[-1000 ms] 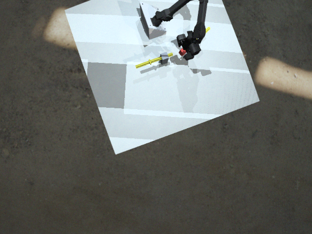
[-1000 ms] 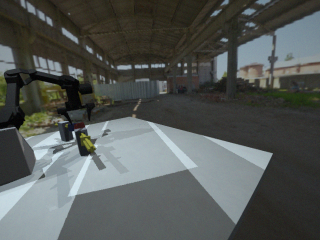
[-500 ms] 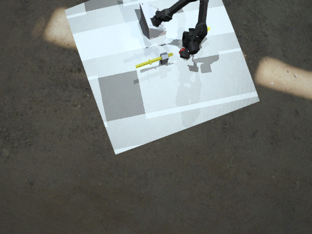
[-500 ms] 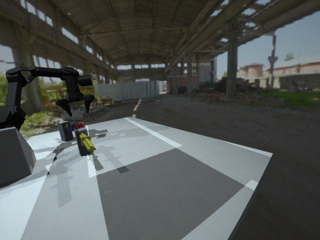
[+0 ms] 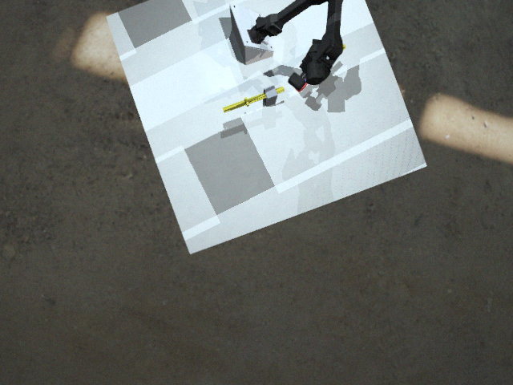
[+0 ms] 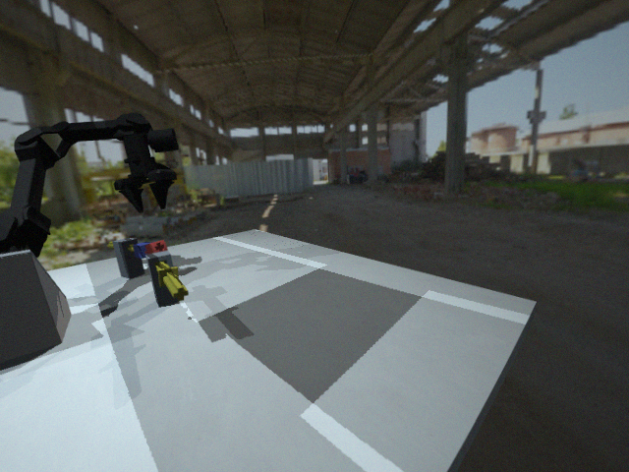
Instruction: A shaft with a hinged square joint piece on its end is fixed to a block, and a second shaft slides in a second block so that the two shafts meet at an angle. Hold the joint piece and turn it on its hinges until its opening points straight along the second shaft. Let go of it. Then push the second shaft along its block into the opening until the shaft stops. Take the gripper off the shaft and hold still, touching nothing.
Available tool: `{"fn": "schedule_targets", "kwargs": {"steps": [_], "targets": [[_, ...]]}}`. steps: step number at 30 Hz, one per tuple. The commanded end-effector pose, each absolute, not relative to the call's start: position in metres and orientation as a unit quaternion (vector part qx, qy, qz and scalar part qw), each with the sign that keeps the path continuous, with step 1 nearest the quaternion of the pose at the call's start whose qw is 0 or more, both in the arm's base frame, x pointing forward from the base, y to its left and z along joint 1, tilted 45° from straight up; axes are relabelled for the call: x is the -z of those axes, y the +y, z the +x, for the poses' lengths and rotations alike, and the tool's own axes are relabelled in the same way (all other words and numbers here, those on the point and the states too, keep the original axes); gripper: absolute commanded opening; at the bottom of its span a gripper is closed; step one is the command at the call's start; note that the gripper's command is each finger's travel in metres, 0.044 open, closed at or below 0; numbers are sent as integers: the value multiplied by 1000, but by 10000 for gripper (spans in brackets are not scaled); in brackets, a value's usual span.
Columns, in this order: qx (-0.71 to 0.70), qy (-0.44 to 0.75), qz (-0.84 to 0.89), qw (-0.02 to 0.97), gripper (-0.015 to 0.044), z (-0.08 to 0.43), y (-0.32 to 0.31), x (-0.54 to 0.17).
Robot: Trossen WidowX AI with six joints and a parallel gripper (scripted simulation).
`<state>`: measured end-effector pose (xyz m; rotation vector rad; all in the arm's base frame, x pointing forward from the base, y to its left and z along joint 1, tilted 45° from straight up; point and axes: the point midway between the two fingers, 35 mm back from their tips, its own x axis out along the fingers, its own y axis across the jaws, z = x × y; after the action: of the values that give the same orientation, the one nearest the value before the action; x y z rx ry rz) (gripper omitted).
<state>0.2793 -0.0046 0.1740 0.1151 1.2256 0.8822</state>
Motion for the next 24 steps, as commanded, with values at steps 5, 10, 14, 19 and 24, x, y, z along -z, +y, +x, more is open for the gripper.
{"fn": "schedule_targets", "kwargs": {"steps": [5,10,14,19,24], "targets": [[-363,578,113,722,440,278,-14,-184],[-358,583,122,720,440,278,-14,-182],[-329,605,173,704,440,283,-14,-168],[-288,632,239,678,440,288,-13,-150],[-267,645,270,663,440,290,-12,-141]]}}
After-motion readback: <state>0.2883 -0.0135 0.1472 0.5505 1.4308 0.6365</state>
